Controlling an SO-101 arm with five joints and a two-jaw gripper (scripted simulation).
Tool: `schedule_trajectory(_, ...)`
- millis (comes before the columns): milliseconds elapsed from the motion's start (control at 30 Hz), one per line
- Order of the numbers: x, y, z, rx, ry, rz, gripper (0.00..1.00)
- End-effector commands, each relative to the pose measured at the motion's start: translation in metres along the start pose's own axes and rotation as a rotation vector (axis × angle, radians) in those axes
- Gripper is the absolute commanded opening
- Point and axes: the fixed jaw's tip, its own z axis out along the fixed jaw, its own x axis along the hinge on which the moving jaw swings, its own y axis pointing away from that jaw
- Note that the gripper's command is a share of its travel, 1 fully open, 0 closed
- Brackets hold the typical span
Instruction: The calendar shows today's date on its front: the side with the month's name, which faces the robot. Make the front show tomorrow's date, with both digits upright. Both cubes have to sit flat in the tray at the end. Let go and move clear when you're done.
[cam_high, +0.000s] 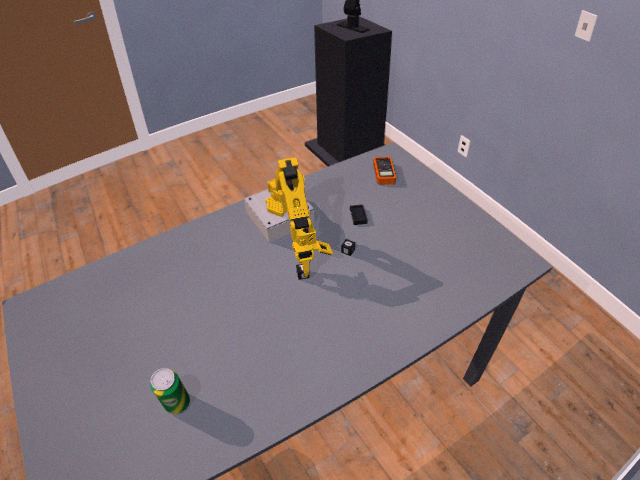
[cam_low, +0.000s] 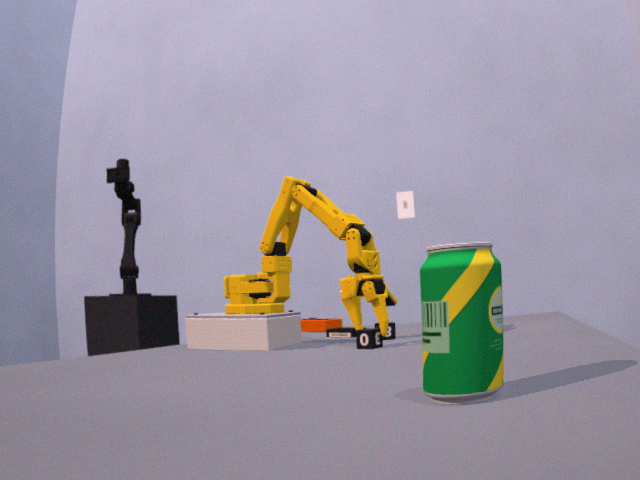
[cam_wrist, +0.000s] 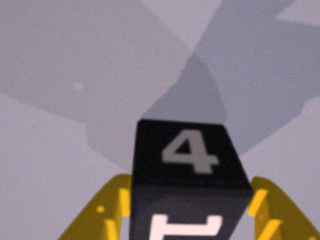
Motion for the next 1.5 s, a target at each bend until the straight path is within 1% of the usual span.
schedule_trajectory(0, 0.002, 0.005, 0.005, -0.023, -0.001, 0.000, 0.27)
schedule_trajectory(67, 0.002, 0.005, 0.005, -0.023, -0.001, 0.000, 0.27)
schedule_trajectory(267, 0.002, 0.005, 0.005, -0.023, -0.001, 0.000, 0.33)
schedule_trajectory(400, 0.002, 0.005, 0.005, -0.023, -0.001, 0.000, 0.35)
schedule_trajectory(700, 0.002, 0.005, 0.005, -0.023, -0.001, 0.000, 0.36)
schedule_trajectory(800, 0.002, 0.005, 0.003, -0.023, -0.001, 0.000, 0.36)
schedule_trajectory(933, 0.002, 0.004, -0.005, -0.023, -0.001, 0.000, 0.36)
schedule_trajectory(1133, 0.002, 0.002, -0.025, -0.023, -0.001, 0.000, 0.36)
schedule_trajectory(1200, 0.002, 0.002, -0.025, -0.023, -0.001, 0.000, 0.36)
schedule_trajectory(1367, 0.002, 0.002, -0.042, -0.023, -0.001, 0.000, 0.36)
schedule_trajectory(1467, 0.002, 0.003, -0.049, -0.023, -0.001, 0.000, 0.36)
